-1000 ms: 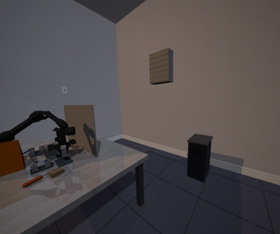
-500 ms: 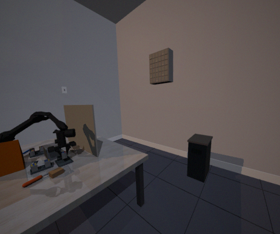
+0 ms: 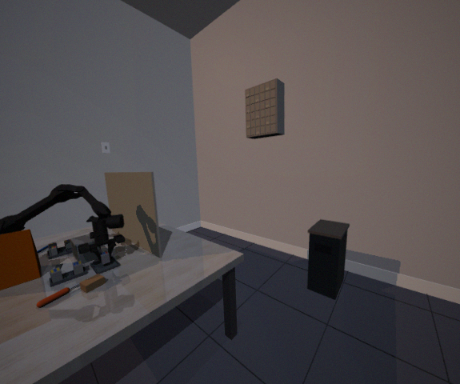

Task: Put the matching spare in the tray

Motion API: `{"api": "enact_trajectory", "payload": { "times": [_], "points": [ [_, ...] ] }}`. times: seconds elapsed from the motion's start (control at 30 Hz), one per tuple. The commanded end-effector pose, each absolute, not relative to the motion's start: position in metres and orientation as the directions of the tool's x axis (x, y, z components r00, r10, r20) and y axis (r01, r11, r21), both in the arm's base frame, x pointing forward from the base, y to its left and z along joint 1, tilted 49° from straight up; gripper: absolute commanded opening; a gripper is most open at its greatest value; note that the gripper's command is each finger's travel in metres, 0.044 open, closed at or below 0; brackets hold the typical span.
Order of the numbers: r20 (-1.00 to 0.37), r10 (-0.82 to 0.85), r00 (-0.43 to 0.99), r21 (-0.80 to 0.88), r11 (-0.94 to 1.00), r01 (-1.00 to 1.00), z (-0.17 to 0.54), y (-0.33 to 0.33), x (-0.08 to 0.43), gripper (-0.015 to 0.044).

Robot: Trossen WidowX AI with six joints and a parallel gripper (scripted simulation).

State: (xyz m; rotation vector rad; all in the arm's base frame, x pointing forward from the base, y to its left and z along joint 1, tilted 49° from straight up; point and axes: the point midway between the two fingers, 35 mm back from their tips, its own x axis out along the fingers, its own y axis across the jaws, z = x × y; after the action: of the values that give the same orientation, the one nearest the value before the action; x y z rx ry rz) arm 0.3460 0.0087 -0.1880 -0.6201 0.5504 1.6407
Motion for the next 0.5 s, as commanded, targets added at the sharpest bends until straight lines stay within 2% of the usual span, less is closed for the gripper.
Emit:
{"api": "enact_trajectory", "payload": {
  "times": [0.0,0.13,0.47],
  "points": [
    [-0.664,0.738,-0.119,0.017,-0.144,-0.989,-0.1902,0.0125,0.3434,0.0],
    [-0.663,0.739,-0.119,0.017,-0.144,-0.989,-0.1922,0.0152,0.3421,0.0],
    [-0.668,0.734,-0.121,0.013,-0.152,-0.988,-0.191,0.0128,0.3443,0.0262]
  ]
}}
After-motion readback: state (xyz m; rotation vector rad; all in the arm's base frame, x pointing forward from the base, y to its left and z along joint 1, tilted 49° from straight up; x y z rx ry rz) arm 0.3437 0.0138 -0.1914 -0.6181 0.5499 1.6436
